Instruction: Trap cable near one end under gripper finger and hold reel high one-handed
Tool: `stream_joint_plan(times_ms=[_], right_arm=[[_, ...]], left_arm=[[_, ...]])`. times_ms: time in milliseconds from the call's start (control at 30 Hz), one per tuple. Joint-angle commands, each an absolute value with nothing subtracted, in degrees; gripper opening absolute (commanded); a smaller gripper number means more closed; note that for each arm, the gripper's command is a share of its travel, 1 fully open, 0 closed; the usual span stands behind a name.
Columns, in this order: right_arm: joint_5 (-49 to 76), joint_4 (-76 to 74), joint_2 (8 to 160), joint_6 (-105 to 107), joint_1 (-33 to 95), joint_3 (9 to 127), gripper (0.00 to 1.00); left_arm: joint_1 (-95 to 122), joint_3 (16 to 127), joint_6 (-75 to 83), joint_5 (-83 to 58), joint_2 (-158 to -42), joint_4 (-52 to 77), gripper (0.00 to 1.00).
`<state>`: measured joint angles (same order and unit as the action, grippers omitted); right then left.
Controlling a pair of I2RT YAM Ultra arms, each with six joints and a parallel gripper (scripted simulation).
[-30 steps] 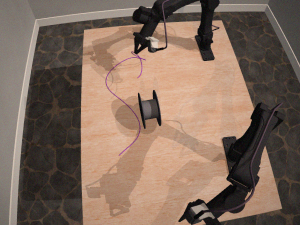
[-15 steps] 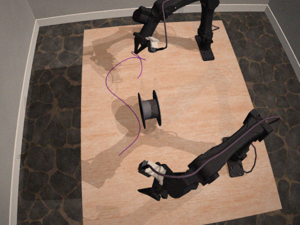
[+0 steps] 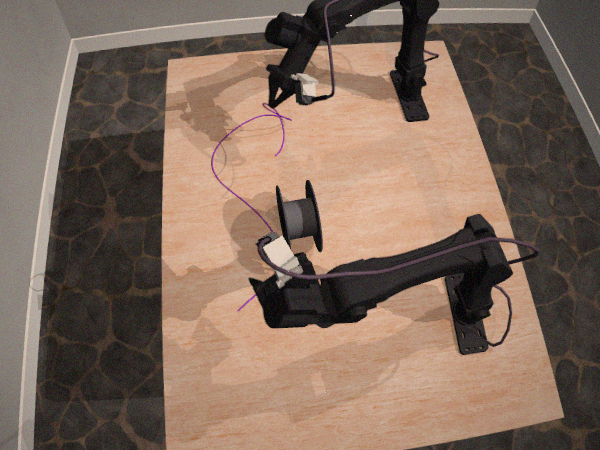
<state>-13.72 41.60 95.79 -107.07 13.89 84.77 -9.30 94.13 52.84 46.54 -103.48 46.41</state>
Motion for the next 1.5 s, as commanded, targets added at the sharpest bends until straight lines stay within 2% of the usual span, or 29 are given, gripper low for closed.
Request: stream_joint_plan(times_ms=[0, 467, 900, 1200, 1467], right_arm=[[-14.0, 42.4, 96.0, -106.8, 13.7, 86.1, 0.0], [-14.0, 42.4, 96.0, -106.8, 13.7, 86.1, 0.0], [-14.0, 42.4, 96.0, -106.8, 13.7, 86.1, 0.0], [-14.0, 42.4, 96.3, -106.9, 13.7, 86.4, 0.0], [-14.1, 42.6, 96.2, -106.9, 13.6, 86.7, 0.0]], left_arm=[[-8.2, 96.2, 56.1, 50.1, -104.0, 51.0, 0.75], [3.4, 102.2, 64.4, 56.7, -110.7, 59.1, 0.75], [5.8, 104.0, 66.6, 58.3, -112.1, 61.5, 0.75], [5.7, 104.1, 66.8, 58.3, -112.3, 61.7, 0.75], [6.0, 99.4, 66.9, 58.3, -112.0, 58.2, 0.75]])
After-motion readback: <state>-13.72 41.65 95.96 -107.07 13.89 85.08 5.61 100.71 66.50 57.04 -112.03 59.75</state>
